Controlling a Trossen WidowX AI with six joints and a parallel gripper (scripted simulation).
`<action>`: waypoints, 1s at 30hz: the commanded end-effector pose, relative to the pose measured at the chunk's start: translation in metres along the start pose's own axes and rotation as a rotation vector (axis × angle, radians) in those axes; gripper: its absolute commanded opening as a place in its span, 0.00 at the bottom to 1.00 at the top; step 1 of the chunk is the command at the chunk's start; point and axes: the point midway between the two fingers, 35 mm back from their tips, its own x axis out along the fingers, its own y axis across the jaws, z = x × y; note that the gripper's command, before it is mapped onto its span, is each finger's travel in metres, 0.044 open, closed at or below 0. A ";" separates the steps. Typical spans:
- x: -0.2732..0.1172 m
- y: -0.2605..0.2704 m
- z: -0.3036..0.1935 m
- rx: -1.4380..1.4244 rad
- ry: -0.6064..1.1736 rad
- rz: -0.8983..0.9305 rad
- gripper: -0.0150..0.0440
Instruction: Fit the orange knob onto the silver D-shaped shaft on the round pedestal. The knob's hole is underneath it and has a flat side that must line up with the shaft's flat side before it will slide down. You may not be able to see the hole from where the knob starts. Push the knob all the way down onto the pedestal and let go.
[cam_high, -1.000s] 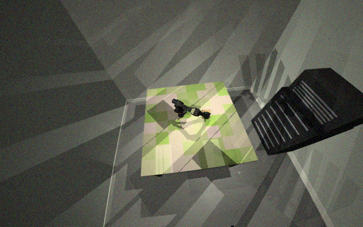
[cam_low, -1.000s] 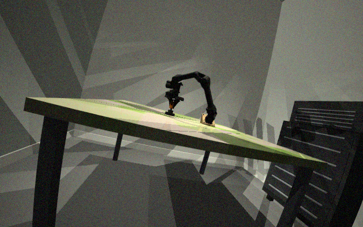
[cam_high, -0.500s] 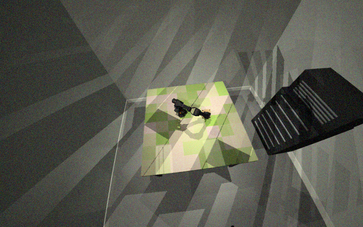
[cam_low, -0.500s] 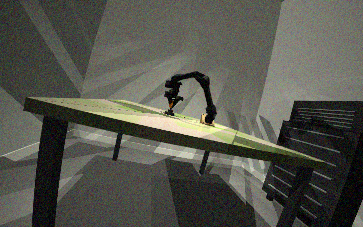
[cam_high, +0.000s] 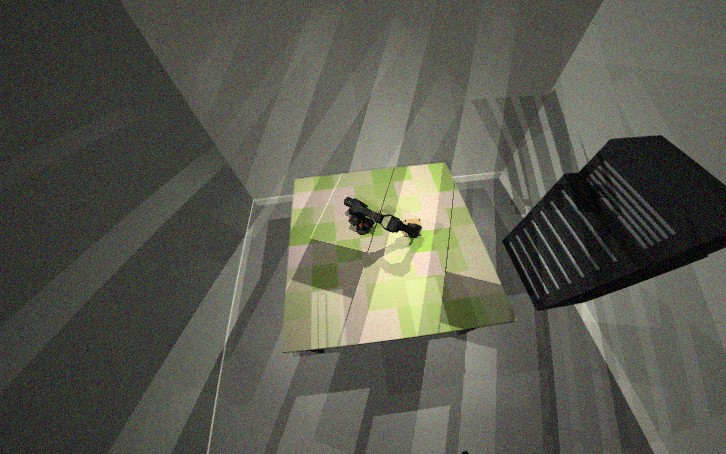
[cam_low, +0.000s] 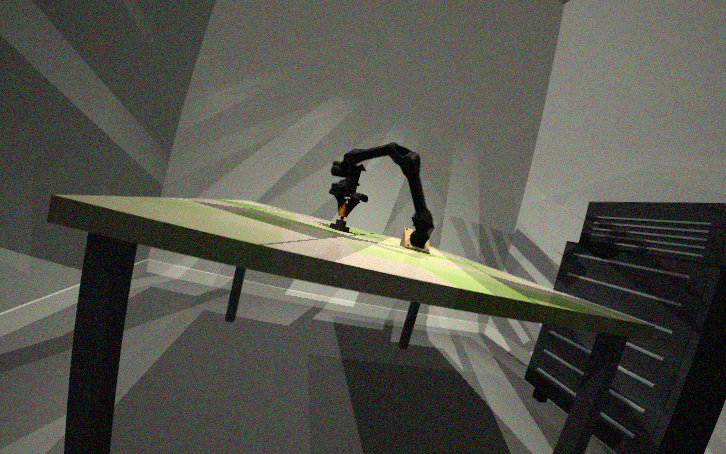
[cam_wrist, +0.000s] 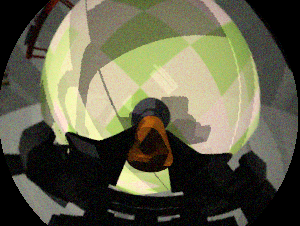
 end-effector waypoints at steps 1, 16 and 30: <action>-0.004 0.002 -0.001 -0.003 -0.001 -0.001 0.25; -0.002 0.000 -0.001 -0.056 -0.001 -0.001 0.25; 0.003 0.001 0.000 -0.056 -0.001 -0.001 0.25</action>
